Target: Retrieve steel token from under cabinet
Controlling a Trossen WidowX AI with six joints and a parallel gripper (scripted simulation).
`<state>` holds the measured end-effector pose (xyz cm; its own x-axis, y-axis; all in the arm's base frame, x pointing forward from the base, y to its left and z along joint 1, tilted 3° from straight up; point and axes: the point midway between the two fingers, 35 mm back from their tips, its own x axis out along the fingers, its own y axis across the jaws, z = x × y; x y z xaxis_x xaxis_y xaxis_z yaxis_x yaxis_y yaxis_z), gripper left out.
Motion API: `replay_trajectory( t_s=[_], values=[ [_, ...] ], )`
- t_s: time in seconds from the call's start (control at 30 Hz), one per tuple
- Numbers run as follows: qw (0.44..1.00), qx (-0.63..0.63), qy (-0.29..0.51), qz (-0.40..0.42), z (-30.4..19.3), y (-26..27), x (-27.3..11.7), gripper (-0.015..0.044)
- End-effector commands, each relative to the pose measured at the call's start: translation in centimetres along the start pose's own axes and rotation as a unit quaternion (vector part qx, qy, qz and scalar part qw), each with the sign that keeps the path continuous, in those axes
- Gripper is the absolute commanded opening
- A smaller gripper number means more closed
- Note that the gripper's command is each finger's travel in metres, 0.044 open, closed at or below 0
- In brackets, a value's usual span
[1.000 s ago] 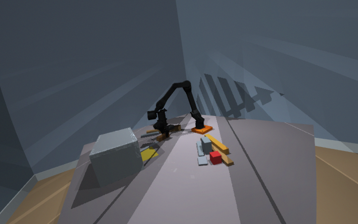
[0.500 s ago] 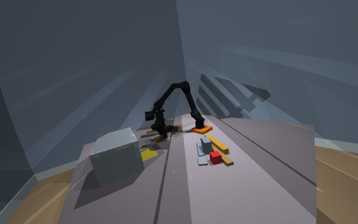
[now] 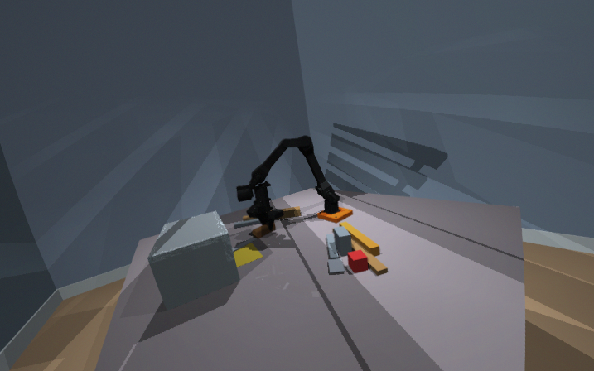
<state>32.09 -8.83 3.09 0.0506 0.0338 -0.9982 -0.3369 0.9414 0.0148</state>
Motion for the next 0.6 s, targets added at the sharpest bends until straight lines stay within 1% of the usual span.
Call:
replay_trajectory(
  t_s=[0.0,0.57],
  values=[
    [1.0,0.001,0.0,-0.001,0.7,0.0,0.0,0.0],
    [1.0,0.001,-0.001,-0.001,2.7,-0.1,-0.1,0.0]
  ],
)
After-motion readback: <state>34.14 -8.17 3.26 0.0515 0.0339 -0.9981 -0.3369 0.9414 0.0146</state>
